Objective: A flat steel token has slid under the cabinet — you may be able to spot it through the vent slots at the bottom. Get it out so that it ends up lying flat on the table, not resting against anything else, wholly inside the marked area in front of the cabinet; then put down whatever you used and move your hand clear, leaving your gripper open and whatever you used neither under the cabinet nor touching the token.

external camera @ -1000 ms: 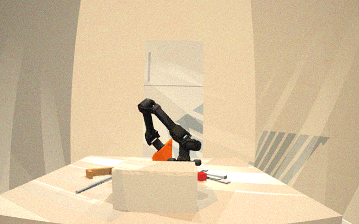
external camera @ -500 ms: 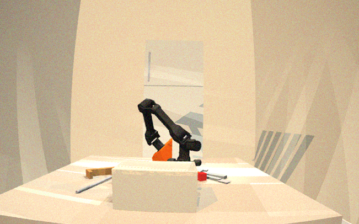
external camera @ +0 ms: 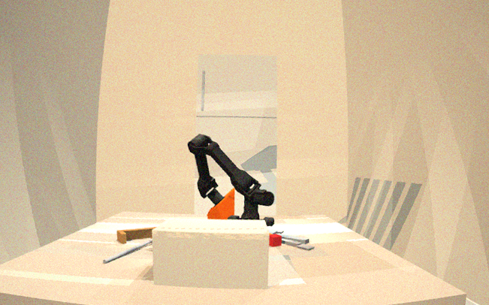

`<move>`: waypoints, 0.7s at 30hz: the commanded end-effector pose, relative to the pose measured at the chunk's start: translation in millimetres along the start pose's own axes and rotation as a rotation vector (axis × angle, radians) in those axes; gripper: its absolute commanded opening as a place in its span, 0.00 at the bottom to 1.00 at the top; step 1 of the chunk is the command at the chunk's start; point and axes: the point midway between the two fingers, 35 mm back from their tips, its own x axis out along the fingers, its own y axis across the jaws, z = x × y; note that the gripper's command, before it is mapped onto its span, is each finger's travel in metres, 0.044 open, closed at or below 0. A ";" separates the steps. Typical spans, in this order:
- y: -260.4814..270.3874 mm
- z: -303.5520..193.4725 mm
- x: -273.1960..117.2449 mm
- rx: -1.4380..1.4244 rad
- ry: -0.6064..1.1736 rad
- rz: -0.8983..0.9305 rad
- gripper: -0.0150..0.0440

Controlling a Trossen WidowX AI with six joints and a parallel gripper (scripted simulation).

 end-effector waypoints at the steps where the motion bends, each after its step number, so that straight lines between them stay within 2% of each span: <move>1: 0.2 3.6 -0.1 0.000 0.001 0.000 0.25; 21: 1.0 37.4 -0.2 0.000 0.001 -0.001 0.25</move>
